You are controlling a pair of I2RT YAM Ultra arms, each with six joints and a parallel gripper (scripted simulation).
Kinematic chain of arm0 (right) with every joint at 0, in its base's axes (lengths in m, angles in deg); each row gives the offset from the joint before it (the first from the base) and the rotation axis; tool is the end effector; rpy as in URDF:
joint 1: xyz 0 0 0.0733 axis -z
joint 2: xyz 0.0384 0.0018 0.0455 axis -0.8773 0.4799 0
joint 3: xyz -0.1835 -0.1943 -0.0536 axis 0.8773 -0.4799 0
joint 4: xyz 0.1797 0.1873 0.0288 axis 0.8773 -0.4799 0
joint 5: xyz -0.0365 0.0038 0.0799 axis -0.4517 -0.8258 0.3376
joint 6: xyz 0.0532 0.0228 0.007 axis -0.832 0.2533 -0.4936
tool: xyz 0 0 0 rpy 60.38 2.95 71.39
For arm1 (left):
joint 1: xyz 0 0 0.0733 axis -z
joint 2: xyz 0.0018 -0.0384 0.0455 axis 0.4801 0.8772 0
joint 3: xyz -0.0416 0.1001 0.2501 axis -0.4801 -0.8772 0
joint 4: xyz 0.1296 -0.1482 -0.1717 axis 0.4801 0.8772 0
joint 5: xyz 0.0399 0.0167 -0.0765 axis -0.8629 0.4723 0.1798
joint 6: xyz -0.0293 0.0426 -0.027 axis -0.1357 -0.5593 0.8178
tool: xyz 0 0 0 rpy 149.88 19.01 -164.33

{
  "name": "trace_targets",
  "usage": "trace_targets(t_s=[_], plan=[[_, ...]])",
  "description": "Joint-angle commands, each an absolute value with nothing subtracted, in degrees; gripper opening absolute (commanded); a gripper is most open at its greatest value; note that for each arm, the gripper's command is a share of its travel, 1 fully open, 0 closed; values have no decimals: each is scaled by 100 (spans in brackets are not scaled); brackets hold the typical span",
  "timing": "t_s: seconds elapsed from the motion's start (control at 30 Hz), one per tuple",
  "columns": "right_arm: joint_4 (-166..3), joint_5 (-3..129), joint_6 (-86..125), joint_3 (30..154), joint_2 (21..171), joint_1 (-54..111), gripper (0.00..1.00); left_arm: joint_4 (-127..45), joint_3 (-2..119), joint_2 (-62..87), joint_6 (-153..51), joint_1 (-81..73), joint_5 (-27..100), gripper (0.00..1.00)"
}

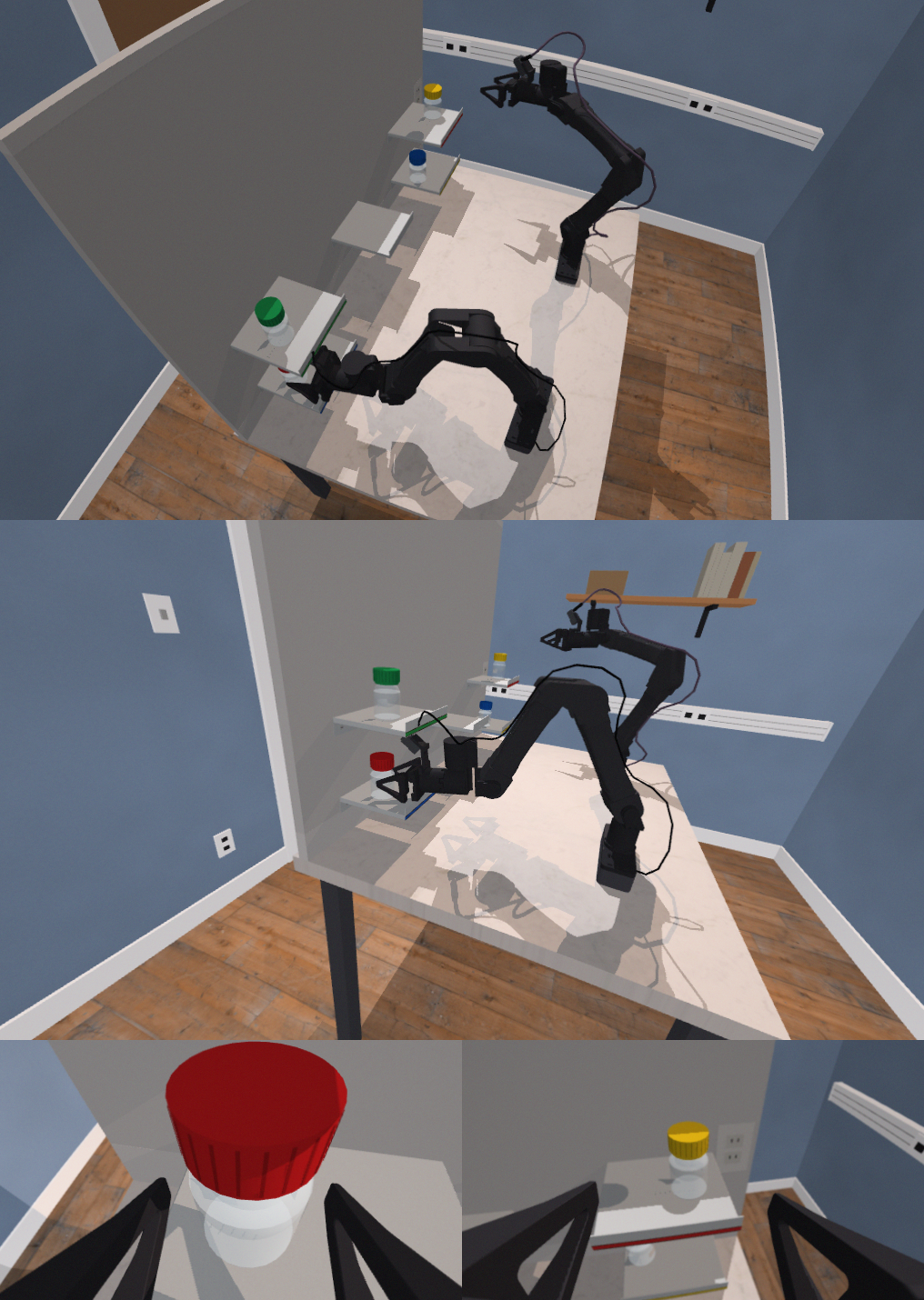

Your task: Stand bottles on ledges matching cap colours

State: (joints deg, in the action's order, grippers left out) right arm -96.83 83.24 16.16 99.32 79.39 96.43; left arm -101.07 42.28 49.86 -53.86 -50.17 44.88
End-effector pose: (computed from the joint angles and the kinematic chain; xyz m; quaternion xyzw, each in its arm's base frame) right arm 0.2178 -0.1304 0.4628 0.1046 0.7358 -0.0234 0.6686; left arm 0.4009 0.1501 0.1365 -0.0679 0.7444 0.0587 0.6617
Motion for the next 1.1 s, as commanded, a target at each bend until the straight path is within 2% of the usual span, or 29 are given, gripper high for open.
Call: trace_targets(t_s=[0.0, 0.17, 0.2, 0.33, 0.37, 0.57, 0.67, 0.9, 0.93, 0.97, 1.0, 1.07], plan=[[-9804, 8391, 1644, 10093, 7965, 9650, 100, -10107, 4398, 4914, -5376, -4978, 4438, 72], [-9804, 8391, 1644, 10093, 7965, 9650, 100, -10141, 4340, 4918, -5384, -5005, 4476, 68], [-9804, 8391, 1644, 10093, 7965, 9650, 100, -10141, 4340, 4918, -5384, -5005, 4476, 64], [-9806, 8391, 1645, 10032, 7936, 9650, 100, -10141, 4340, 4918, -5384, -5005, 4476, 64], [-9806, 8391, 1645, 10032, 7936, 9650, 100, -10172, 4312, 4850, -5378, -4991, 4454, 60], [-9807, 8391, 1645, 10032, 7936, 9650, 100, -10172, 4312, 4850, -5378, -4991, 4448, 54], [-9807, 8391, 1645, 10032, 7936, 9650, 100, -10172, 4312, 4850, -5378, -4991, 4448, 47], [-9807, 8391, 1645, 10032, 7936, 9650, 100, -10222, 4286, 4836, -5380, -5013, 4484, 47], [-9807, 8391, 1645, 10032, 7936, 9650, 100, -10222, 4286, 4836, -5380, -5013, 4484, 35], [-9807, 8391, 1645, 10032, 7936, 9650, 100, -10222, 4286, 4836, -5380, -5013, 4484, 47], [-9807, 8391, 1645, 10032, 7936, 9650, 100, -10222, 4286, 4836, -5380, -5013, 4484, 50], [-9807, 8391, 1645, 10032, 7936, 9650, 100, -10165, 4287, 4889, -5385, -5013, 4484, 50]])
